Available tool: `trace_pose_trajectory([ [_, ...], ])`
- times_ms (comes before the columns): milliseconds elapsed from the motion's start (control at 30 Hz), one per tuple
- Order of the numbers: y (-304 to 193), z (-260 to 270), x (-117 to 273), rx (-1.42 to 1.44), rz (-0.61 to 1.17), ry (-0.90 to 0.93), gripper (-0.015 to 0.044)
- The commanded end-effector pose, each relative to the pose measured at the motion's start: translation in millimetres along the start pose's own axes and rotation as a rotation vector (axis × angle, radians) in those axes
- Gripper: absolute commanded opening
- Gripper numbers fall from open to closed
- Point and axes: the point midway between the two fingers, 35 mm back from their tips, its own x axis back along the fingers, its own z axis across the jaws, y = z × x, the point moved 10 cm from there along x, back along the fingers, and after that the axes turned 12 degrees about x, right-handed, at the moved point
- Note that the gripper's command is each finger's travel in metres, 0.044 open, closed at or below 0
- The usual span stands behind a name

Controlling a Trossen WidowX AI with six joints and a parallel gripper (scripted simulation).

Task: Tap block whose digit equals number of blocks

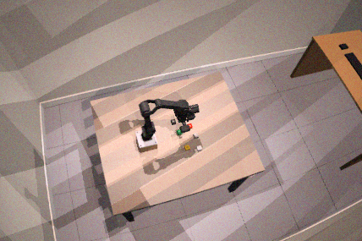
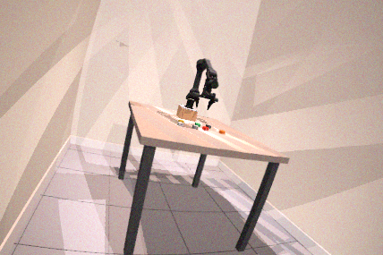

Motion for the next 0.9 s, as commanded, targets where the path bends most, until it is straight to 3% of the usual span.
trace_pose_trajectory([
  [0, -0.1, -0.1, 0.1, -0.003, 0.000, -0.005, 0.0400],
  [67, 1.5, -0.5, -10.7, -0.003, 0.000, -0.005, 0.0348],
  [233, 0.0, -0.5, -78.8, -0.003, 0.000, -0.005, 0.0216],
  [467, -0.5, -0.4, -81.2, -0.003, 0.000, -0.005, 0.0032],
  [867, -0.3, -0.5, -85.2, -0.003, 0.000, -0.005, 0.0020],
])
